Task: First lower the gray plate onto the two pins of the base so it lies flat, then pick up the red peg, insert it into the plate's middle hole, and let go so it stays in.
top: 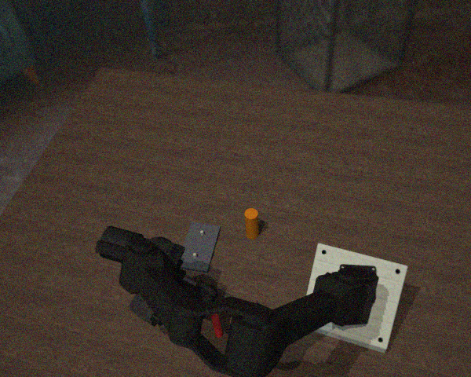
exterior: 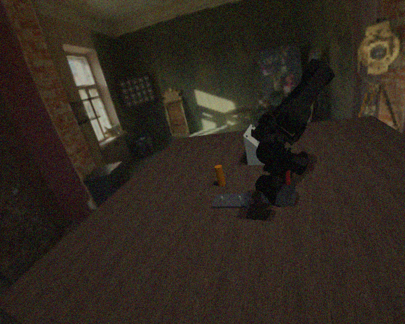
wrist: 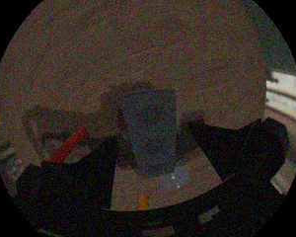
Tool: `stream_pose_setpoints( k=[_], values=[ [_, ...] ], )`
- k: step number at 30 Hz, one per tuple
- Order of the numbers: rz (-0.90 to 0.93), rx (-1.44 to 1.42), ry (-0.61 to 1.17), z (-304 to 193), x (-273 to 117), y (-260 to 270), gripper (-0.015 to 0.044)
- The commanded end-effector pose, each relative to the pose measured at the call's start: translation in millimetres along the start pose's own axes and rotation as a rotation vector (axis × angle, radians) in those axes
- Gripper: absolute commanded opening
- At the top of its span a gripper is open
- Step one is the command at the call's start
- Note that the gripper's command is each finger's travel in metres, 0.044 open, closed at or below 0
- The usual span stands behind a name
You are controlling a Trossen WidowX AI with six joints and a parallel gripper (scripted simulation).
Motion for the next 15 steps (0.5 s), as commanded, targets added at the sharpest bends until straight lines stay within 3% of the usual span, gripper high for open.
stream_pose_setpoints(
  k=[1, 8, 15],
  values=[
    [0.008, 0.007, -0.002, -0.7, 7.1, 2.3, 0.044],
    [0.009, 0.007, -0.003, -0.7, 15.6, 3.3, 0.044],
    [0.009, 0.007, -0.003, -0.7, 15.6, 3.3, 0.0256]
  ],
)
Point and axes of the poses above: the point midway between the two fingers, 35 mm back from their tips, its own x axis out along the fingers, its own y axis across the jaws, z = x × y, the point moved 3 cm from there along -x, back along the fingers, and after that the axes turned 11 degrees about x, right-handed, at the moved point
